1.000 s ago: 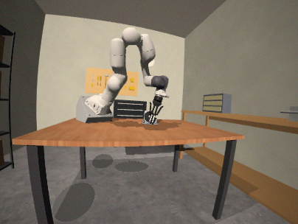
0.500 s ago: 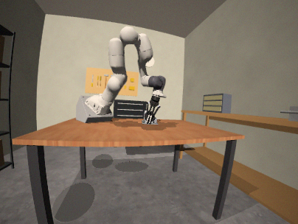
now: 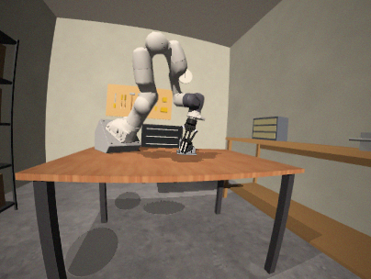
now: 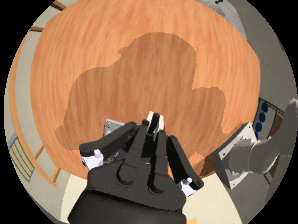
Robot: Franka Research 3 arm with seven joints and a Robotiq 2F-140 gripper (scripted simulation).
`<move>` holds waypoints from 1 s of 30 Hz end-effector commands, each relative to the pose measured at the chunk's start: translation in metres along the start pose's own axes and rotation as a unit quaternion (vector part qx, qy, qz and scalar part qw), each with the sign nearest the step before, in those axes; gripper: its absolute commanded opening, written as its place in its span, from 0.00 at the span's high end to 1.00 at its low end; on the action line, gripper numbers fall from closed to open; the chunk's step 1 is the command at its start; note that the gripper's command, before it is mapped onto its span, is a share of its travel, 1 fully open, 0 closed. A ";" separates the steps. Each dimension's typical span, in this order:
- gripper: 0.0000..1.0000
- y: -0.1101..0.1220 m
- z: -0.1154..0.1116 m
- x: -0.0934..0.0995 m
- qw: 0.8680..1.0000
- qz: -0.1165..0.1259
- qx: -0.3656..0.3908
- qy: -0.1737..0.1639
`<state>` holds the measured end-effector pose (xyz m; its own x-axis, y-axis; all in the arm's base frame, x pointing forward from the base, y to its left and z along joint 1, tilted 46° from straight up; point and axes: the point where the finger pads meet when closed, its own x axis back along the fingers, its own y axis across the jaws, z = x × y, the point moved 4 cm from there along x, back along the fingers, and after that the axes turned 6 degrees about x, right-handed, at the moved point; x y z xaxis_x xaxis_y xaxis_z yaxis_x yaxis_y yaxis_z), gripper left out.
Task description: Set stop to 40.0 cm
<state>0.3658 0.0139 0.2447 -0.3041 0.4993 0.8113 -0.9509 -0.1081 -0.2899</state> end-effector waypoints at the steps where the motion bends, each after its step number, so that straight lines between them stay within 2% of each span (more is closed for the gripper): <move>1: 0.96 0.008 -0.001 0.001 1.000 -0.007 -0.001 0.001; 30: 0.96 0.020 -0.003 0.021 1.000 -0.007 -0.001 0.001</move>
<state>0.3446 0.0236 0.2551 -0.3031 0.5012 0.8105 -0.9509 -0.1037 -0.2915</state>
